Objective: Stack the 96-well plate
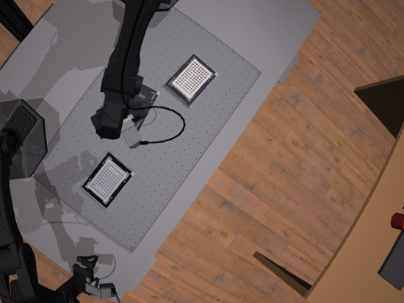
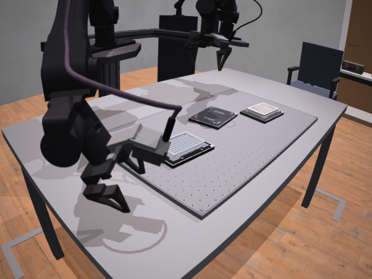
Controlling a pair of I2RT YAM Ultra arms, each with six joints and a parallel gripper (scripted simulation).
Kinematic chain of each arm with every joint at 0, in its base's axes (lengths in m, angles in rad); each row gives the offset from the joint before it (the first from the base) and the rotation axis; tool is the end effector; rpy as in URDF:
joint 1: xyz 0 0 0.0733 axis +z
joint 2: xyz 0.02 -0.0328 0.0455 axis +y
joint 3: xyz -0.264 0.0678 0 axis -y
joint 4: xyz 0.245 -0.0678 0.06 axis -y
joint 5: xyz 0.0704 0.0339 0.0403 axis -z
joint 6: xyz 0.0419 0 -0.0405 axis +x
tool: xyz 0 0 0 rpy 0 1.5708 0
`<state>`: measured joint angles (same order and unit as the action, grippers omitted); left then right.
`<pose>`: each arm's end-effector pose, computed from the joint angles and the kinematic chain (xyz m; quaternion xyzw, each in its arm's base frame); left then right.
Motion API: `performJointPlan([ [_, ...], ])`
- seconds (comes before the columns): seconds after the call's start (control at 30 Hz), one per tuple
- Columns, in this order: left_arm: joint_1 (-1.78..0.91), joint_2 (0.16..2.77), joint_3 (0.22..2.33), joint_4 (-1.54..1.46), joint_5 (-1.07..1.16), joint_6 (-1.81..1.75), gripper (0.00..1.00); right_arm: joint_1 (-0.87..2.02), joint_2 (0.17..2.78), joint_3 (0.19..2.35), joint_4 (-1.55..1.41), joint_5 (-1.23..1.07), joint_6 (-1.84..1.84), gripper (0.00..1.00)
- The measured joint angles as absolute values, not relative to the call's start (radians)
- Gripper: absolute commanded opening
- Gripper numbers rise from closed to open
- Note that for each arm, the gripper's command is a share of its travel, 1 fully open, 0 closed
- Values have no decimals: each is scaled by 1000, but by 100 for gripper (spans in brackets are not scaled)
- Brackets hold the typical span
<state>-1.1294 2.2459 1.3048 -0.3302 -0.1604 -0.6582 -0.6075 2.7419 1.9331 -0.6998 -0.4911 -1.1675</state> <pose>0.1824 -0.3679 0.0554 0.2185 0.9612 -0.0663 0.1549 0.4078 -0.2581 -0.0214 -0.2752 0.9297 0.1300 0.2075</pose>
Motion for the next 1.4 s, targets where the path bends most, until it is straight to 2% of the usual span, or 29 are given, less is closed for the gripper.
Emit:
performJointPlan([
  [0.43, -1187, 1797, 928, -134, -141, -273, 100, -549, 2503, 1378, -358, -553, -1243, 100],
  [0.97, -1224, 1431, 618, 56, -108, 52, 100, -365, 2358, 746, 191, -634, -1254, 100],
  [1.4, -1225, 1404, 589, 78, -99, 89, 100, -249, 2361, 552, 517, -644, -1179, 100],
])
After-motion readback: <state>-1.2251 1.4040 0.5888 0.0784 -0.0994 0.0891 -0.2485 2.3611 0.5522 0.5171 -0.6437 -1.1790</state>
